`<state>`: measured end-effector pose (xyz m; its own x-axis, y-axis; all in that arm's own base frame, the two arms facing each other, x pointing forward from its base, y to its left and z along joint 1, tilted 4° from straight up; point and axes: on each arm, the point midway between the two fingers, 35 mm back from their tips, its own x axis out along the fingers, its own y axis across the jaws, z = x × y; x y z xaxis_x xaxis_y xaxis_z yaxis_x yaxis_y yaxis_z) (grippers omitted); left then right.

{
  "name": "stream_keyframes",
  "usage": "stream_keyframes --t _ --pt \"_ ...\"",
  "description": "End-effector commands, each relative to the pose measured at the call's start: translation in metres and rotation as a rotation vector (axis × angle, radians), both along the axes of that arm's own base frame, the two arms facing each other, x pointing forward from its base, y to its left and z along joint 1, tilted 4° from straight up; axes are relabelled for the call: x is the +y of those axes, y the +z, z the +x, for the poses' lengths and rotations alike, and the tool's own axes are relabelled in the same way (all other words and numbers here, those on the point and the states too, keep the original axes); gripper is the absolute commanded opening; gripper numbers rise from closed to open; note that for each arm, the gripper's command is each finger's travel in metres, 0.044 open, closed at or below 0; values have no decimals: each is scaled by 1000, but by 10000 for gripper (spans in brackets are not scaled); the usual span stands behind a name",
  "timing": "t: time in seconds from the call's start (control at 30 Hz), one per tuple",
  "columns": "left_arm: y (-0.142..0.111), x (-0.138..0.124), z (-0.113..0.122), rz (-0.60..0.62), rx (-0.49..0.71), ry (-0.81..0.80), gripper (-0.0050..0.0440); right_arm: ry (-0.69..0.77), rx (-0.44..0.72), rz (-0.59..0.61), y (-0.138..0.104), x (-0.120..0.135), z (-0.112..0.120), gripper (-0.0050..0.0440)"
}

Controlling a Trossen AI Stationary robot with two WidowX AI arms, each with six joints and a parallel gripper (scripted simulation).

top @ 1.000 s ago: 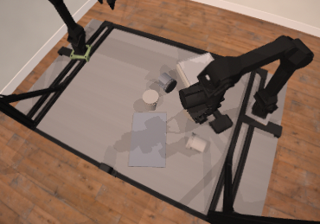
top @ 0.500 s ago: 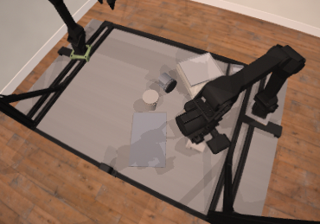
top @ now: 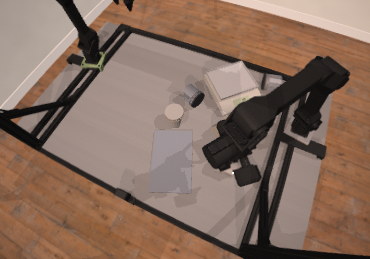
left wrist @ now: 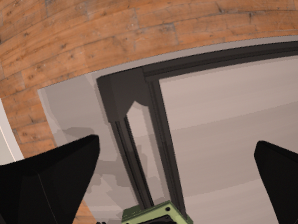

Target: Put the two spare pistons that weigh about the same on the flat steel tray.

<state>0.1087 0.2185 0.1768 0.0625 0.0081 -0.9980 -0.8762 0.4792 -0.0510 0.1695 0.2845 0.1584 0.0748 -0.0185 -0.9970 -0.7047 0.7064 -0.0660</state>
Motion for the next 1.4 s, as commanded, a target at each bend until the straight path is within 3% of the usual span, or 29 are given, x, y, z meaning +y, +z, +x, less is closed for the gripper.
stream_keyframes --t 0.0,0.97,1.37 --pt "0 0 0 -2 -2 -1 440 -105 -7 -16 -3 2 1 378" --pt "0 0 0 -2 -2 -1 440 -764 -55 -53 -3 2 1 378" --pt "0 0 0 -2 -2 -1 440 -764 -55 -53 -19 2 2 378"
